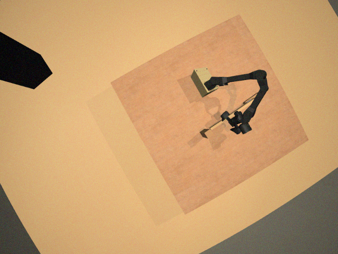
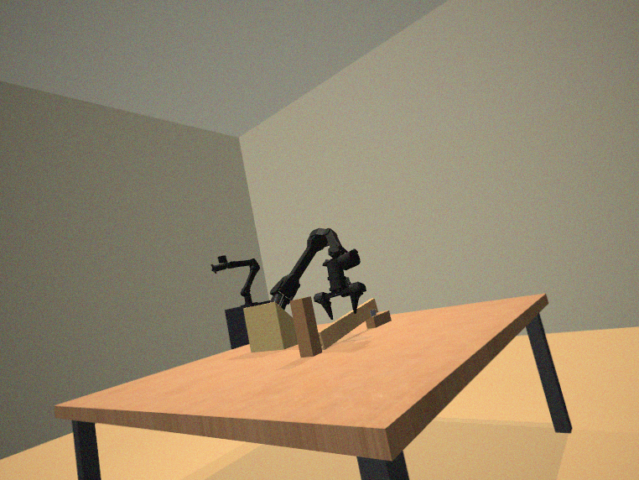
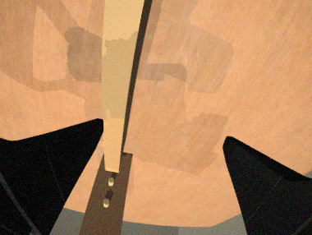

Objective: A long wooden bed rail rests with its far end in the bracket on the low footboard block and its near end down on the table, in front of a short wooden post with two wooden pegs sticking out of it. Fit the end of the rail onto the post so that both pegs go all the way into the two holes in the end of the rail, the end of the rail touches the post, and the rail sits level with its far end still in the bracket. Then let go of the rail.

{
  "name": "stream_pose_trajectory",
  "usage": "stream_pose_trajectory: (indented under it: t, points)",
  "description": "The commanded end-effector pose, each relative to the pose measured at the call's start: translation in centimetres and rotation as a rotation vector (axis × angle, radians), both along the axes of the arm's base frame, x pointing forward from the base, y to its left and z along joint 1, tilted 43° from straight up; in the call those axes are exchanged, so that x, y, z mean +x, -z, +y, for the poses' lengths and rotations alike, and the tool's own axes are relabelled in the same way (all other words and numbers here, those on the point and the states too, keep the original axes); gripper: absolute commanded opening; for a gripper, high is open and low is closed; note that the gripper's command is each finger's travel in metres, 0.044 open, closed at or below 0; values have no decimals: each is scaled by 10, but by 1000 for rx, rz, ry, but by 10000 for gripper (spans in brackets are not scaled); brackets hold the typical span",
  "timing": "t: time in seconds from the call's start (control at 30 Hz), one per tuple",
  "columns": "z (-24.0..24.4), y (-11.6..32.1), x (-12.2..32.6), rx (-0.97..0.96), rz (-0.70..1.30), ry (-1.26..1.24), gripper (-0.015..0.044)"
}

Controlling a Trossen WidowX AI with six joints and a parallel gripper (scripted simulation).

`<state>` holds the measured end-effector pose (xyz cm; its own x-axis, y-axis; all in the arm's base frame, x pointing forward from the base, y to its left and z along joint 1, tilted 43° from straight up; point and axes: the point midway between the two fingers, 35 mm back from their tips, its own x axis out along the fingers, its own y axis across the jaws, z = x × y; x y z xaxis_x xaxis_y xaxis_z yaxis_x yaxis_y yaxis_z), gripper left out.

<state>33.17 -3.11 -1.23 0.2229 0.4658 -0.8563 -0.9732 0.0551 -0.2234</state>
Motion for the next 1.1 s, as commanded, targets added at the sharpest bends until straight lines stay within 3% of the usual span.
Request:
stream_pose_trajectory:
  t: [0.0, 0.1, 1.07]
  points:
    - [-18, 17, -27, 176, 100, 6, 440]
    - [-25, 22, -37, 261, 126, 20, 440]
    - [0, 50, -30, 260, 126, 20, 440]
